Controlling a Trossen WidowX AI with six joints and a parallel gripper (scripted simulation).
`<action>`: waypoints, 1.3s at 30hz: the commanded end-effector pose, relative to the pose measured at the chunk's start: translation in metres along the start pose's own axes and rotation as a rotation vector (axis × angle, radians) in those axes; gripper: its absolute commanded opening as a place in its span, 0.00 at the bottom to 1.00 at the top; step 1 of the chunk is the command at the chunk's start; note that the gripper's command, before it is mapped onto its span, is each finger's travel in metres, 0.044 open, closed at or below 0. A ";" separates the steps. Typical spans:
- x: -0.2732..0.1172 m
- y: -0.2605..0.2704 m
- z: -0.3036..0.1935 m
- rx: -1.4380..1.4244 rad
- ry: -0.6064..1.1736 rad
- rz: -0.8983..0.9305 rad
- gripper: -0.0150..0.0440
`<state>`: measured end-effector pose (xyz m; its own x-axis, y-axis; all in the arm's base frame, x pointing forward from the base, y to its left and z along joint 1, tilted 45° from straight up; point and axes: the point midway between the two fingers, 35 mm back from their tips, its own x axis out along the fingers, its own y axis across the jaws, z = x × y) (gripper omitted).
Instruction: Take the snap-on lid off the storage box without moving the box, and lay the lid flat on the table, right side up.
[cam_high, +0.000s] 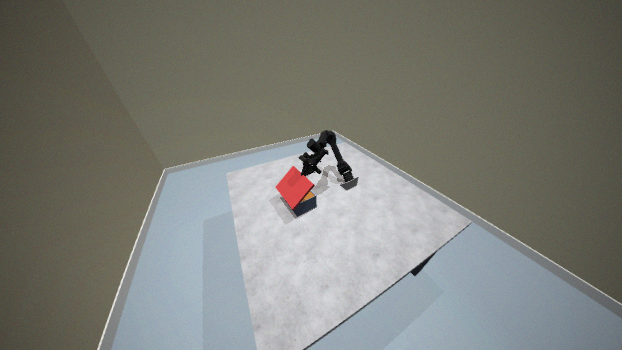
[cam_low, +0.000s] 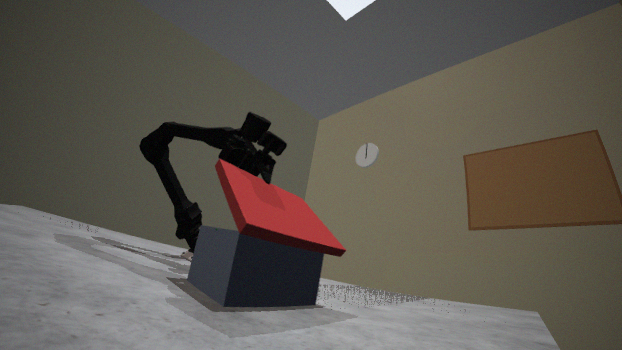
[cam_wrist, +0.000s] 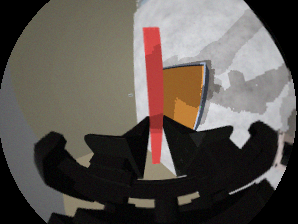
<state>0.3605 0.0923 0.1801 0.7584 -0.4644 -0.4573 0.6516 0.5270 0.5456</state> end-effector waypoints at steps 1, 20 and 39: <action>-0.004 0.007 0.000 0.009 -0.002 0.007 0.25; -0.014 0.015 -0.007 0.009 -0.002 0.007 0.25; -0.017 0.013 -0.045 0.010 -0.001 0.007 0.25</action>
<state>0.3572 0.1340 0.1655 0.7601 -0.4615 -0.4574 0.6496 0.5240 0.5509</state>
